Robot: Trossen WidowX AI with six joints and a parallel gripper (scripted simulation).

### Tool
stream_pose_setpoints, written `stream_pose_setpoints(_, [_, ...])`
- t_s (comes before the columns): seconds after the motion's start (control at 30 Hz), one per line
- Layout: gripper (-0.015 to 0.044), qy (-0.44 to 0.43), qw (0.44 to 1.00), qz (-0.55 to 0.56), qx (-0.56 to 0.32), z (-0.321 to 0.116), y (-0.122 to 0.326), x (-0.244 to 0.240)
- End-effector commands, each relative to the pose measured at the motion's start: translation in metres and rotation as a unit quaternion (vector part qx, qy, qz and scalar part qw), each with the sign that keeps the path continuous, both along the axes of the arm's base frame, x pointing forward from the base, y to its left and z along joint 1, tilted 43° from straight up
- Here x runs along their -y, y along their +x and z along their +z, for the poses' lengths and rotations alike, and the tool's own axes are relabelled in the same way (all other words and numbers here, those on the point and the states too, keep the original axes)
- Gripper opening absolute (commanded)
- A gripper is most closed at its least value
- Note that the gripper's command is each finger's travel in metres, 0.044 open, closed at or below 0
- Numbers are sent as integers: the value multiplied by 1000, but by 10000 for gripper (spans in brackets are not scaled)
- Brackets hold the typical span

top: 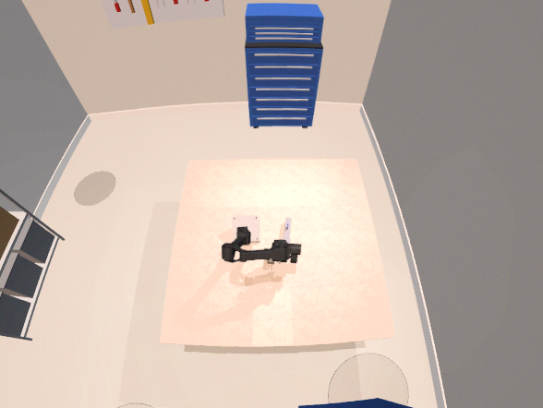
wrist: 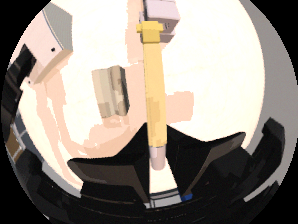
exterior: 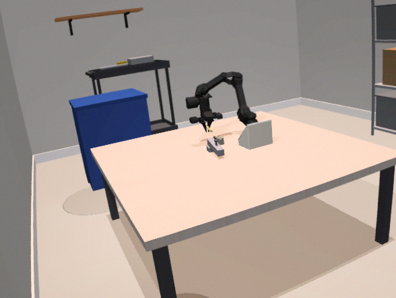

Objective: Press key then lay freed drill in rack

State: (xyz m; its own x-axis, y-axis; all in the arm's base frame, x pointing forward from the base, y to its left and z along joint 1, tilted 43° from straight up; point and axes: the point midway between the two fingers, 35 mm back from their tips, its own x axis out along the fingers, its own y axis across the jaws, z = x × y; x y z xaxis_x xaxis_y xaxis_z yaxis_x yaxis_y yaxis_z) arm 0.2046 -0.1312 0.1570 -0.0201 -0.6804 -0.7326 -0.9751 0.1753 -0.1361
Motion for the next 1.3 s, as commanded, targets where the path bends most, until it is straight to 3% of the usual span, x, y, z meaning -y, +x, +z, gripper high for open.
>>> stream_pose_setpoints(0.0, [0, -1, 1000, 2, -3, -1, -7, 1])
stream_pose_setpoints(0.93, [0, -1, 1000, 2, -4, -8, -56, 8])
stream_pose_setpoints(1.27, [0, -2, 1000, 2, -4, -17, -54, 20])
